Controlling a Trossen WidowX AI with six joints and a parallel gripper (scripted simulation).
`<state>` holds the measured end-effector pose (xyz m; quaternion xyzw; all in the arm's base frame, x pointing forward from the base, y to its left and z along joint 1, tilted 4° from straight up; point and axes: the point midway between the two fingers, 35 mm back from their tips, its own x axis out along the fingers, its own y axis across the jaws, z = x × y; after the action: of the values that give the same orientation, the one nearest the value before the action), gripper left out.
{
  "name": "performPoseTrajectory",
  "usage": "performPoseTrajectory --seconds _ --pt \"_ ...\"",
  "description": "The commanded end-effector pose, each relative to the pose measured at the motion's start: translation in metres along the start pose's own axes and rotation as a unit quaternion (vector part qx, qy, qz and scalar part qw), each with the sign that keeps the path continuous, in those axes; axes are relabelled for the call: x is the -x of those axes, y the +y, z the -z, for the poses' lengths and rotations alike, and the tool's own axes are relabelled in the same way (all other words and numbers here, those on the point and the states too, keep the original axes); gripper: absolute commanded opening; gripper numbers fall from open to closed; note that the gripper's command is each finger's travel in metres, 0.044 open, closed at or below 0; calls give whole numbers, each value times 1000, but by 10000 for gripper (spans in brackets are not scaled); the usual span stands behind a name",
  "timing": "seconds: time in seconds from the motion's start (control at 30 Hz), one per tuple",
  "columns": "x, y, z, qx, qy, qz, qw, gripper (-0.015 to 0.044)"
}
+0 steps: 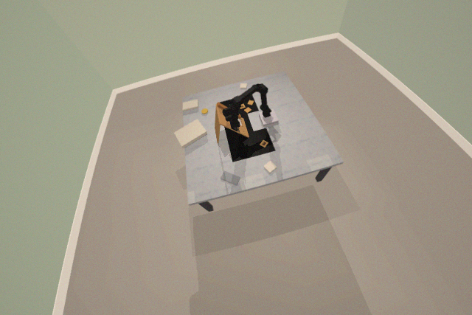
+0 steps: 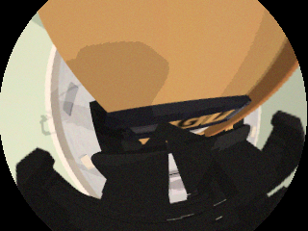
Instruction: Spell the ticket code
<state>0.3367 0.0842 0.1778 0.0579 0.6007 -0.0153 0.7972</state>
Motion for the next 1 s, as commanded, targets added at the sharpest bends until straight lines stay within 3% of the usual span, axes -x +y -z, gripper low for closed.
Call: performPoseTrajectory --seconds 0.0,0.97 --pt "0 -1 1 2 3 -2 1000 0" --pt "1 -11 1 2 3 -1 1000 0"
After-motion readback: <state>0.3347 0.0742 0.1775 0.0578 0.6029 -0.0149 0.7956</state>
